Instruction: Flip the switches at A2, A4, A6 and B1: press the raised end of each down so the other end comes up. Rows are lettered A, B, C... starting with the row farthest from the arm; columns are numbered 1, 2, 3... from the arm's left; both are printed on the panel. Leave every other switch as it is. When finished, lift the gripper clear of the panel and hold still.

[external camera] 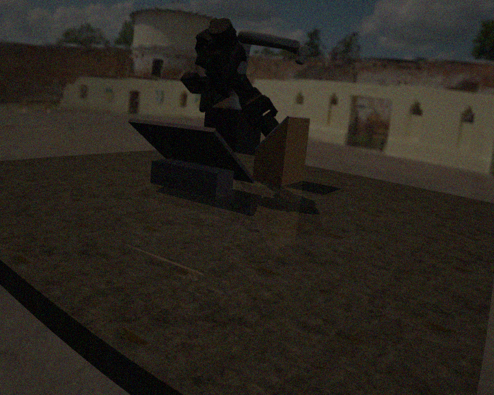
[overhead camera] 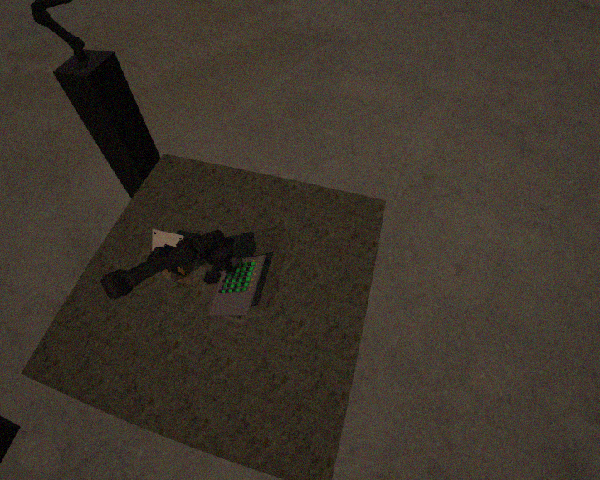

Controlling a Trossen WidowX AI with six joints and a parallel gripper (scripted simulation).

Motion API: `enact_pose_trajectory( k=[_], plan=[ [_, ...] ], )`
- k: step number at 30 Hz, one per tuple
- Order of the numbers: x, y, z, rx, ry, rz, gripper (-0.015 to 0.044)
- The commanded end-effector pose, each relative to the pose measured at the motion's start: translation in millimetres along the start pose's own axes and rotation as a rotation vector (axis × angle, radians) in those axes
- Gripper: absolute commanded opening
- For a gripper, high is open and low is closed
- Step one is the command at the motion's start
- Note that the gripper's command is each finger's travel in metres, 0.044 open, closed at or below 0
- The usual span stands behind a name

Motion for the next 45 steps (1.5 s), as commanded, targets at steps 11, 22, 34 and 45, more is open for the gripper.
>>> enact_pose_trajectory(
  k=[11, 22, 34, 45],
  plan=[
    [-7.5, 36.0, -3.7, 0.006, -0.014, -0.023, 0.0],
    [-7.6, 50.2, -3.8, 0.005, -0.014, -0.024, 0.0],
    [-7.6, 59.2, -3.8, 0.005, -0.014, -0.024, 0.0],
    [-7.6, 59.2, -3.8, 0.005, -0.014, -0.024, 0.0]
  ],
)
Point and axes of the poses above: the point midway between the two fingers, 35 mm back from their tips, its own y axis out along the fingers, its own z axis across the jaws, x = y × z, the point moved 9 cm from there along -y, back along the fingers, and after that the axes turned 5 degrees about y, right-handed, at the moved point
